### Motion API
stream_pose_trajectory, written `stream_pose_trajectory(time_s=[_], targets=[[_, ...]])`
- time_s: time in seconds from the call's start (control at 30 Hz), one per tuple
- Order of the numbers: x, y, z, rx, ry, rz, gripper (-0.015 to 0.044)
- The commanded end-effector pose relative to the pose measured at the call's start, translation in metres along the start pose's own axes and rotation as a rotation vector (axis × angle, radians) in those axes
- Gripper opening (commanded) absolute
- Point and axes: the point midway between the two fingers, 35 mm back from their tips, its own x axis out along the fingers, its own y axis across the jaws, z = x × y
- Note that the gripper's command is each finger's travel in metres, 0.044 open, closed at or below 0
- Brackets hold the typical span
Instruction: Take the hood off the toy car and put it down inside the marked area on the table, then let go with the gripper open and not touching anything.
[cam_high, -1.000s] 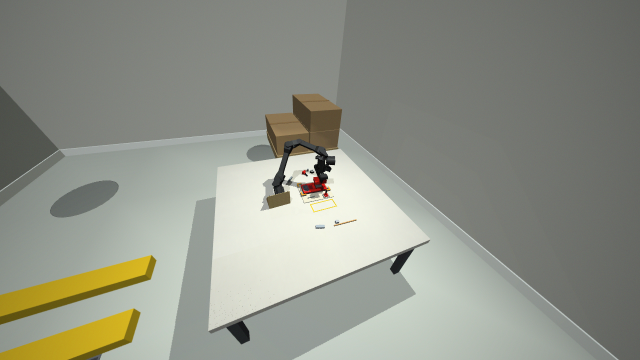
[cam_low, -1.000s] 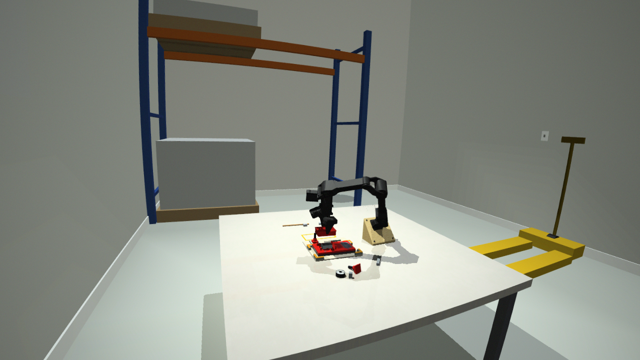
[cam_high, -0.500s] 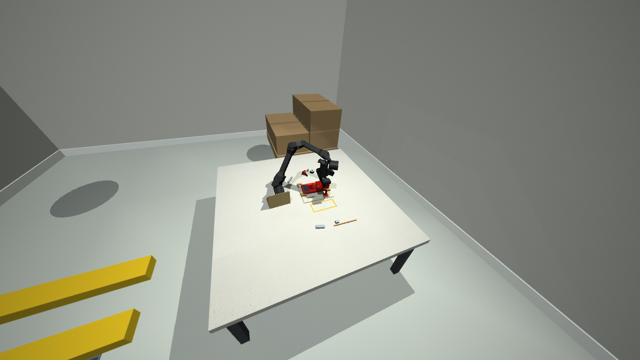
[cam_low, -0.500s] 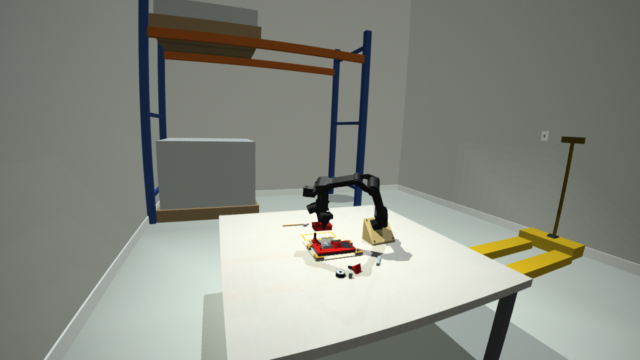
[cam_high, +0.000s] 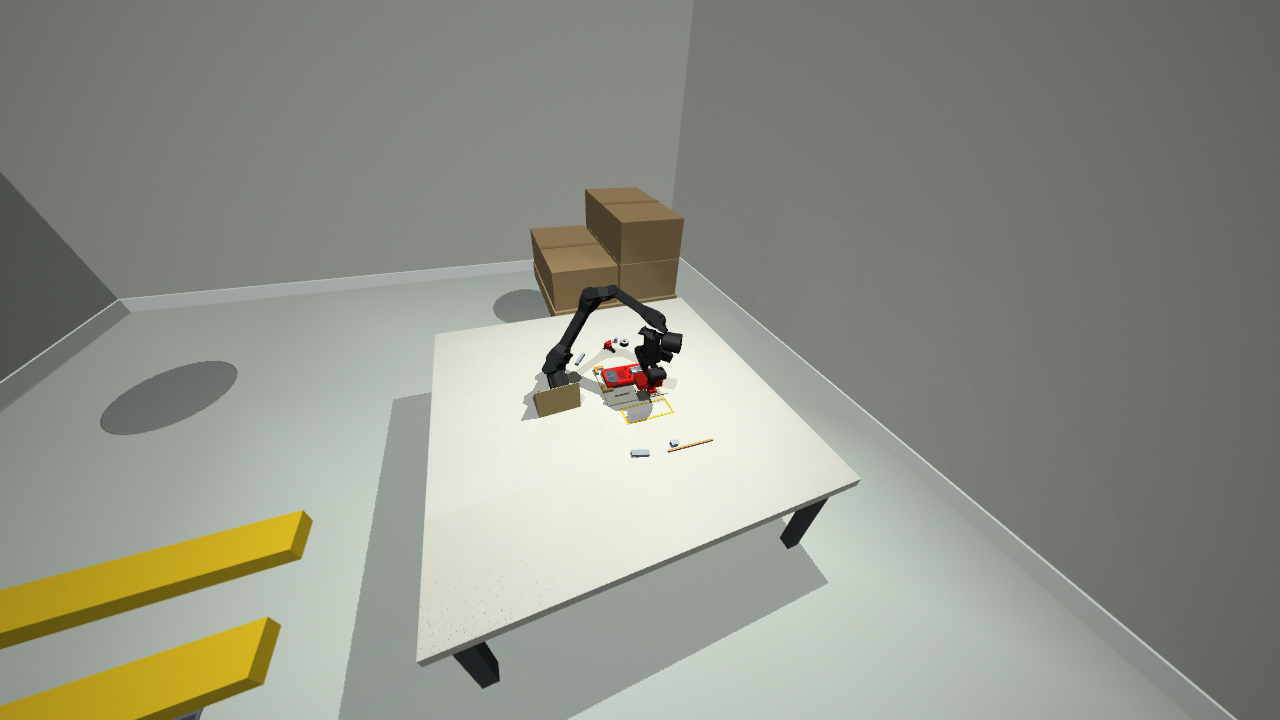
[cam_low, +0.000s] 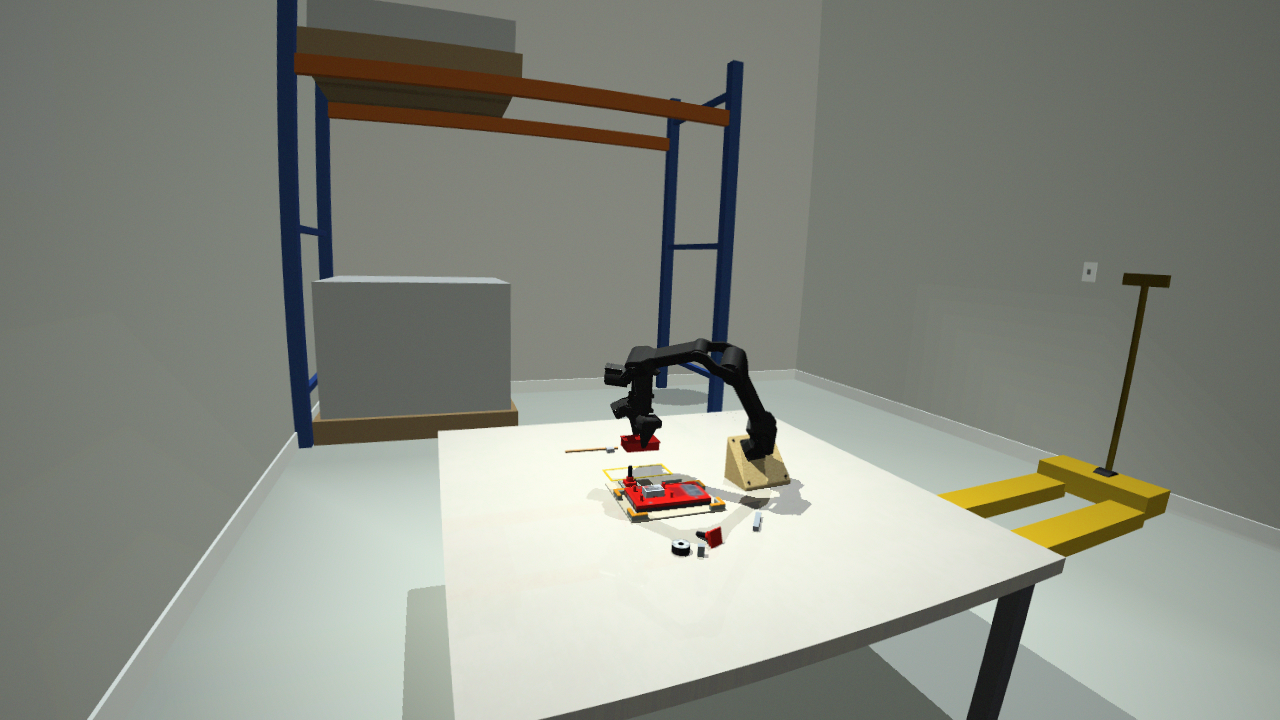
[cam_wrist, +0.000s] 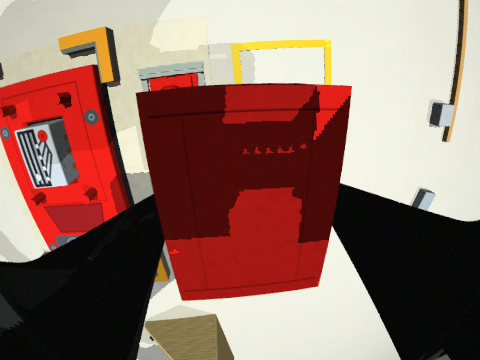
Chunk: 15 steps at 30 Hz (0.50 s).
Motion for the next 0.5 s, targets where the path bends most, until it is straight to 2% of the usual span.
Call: stream_pose_trajectory(time_s=[0.0,0.27,0.47], targets=[[-0.002,-0.017,-0.001,-0.012,-0.006,-0.007,0.0000],[-0.001,-0.050,-0.013,-0.026,-0.007,0.003,0.0000],[0.001,-0.052,-0.014,-0.028,-0.008,0.004,0.0000]])
